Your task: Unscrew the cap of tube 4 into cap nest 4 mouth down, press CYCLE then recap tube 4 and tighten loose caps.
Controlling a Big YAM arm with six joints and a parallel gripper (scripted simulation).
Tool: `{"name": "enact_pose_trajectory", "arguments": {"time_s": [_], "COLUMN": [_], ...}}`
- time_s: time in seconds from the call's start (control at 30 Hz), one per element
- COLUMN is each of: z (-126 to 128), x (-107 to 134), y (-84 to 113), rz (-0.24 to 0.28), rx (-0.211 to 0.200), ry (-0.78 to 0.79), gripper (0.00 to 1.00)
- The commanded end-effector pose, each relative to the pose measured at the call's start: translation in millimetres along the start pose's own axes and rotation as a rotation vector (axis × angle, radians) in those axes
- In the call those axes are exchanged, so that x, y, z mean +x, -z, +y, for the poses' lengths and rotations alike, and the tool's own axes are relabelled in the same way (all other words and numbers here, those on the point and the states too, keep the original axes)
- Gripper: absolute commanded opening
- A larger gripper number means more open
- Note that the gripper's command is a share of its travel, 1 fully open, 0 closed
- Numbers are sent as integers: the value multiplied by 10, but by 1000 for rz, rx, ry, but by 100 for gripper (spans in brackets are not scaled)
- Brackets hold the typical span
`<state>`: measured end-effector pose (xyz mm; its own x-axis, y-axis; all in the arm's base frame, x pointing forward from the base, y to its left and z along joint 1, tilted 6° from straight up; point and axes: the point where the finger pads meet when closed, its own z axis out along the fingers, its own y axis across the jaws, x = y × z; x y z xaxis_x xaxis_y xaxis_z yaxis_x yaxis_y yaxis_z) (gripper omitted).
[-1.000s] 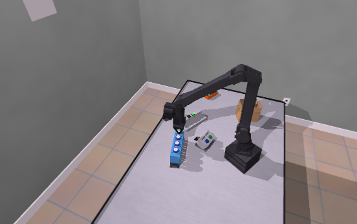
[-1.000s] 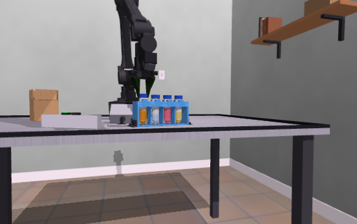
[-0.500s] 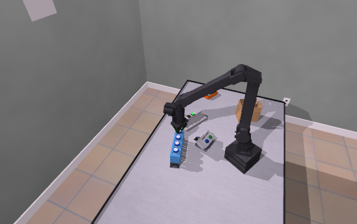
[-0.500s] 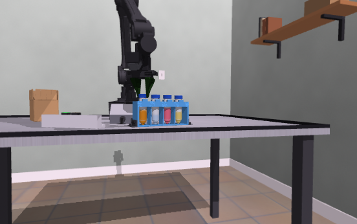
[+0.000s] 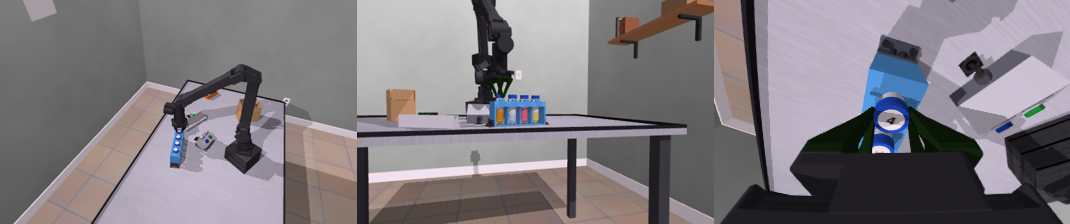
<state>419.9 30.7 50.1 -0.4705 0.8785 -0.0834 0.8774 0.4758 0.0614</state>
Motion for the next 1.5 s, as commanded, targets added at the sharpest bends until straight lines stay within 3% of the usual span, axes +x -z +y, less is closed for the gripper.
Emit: {"name": "enact_pose_trajectory", "arguments": {"time_s": [0.0,0.23,0.43,0.47,0.53,0.57,0.97,1.0,1.13,1.17,1.2,1.23,1.27,1.3,1.33,1.37,1.4,1.43,1.47], "z": [-33,-35,-33,92,92,92,92,-38,-34,92,-32,93,-32,93,-32,93,-32,93,93], "x": [-53,-53,-55,-64,-64,-64,-64,-51,-43,-65,-41,-65,-41,-65,-41,-65,-41,-65,-65], "y": [-62,-63,-55,71,71,71,71,-32,-31,76,-31,76,-31,76,-31,76,-31,76,76], "rz": [-8,-9,-10,-9,-9,-9,-9,-9,-4,-14,-2,-15,-2,-16,-2,-17,-1,-18,-18], "rx": [7,6,6,-25,-25,-25,-25,6,5,-23,5,-22,5,-22,5,-21,5,-21,-21], "ry": [-279,-578,-594,-575,-575,-575,-575,-488,-168,-158,-81,-75,6,9,91,92,177,175,175], "gripper": [0,0,0,0,0,49,49,49,49,49,49,49,49,49,49,49,49,49,49]}}
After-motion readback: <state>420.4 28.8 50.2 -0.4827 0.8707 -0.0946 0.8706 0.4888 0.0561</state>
